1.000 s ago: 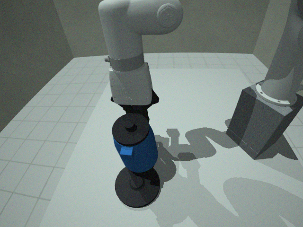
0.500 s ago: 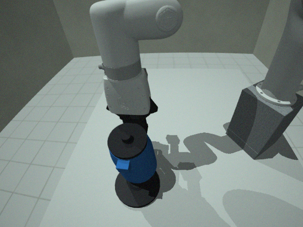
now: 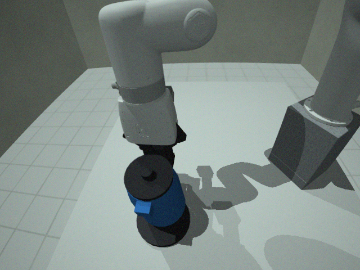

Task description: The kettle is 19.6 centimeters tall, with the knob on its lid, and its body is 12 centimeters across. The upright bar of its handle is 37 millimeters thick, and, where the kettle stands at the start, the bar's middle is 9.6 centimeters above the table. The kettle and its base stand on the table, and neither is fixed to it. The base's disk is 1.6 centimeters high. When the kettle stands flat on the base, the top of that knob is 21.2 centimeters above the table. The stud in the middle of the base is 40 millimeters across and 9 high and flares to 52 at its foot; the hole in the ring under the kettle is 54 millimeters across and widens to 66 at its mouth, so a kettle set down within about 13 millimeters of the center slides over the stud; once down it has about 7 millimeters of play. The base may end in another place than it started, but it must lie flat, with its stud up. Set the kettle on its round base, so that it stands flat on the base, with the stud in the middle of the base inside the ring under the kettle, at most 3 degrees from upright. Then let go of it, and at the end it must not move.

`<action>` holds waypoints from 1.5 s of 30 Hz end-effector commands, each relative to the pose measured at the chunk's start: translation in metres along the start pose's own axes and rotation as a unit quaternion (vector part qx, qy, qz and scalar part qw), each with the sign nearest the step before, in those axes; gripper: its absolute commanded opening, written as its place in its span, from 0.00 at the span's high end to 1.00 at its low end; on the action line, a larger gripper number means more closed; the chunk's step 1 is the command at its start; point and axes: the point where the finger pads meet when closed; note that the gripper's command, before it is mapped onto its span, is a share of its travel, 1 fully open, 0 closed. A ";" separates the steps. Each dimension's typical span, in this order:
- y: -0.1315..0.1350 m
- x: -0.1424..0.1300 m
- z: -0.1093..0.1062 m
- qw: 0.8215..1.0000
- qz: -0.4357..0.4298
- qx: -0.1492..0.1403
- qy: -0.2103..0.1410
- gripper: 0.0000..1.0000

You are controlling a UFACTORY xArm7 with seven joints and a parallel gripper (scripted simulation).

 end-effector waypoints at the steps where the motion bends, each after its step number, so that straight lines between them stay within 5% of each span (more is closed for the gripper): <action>1: -0.001 -0.006 -0.002 1.000 0.000 0.002 -0.001 1.00; 45: 0.001 -0.011 -0.002 1.000 0.000 0.002 -0.001 1.00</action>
Point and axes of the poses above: the point where the finger pads meet when closed, its own z axis out along the fingers, its own y axis across the jaws, x = y × z, and after that the axes turned 13 degrees about z, right-handed
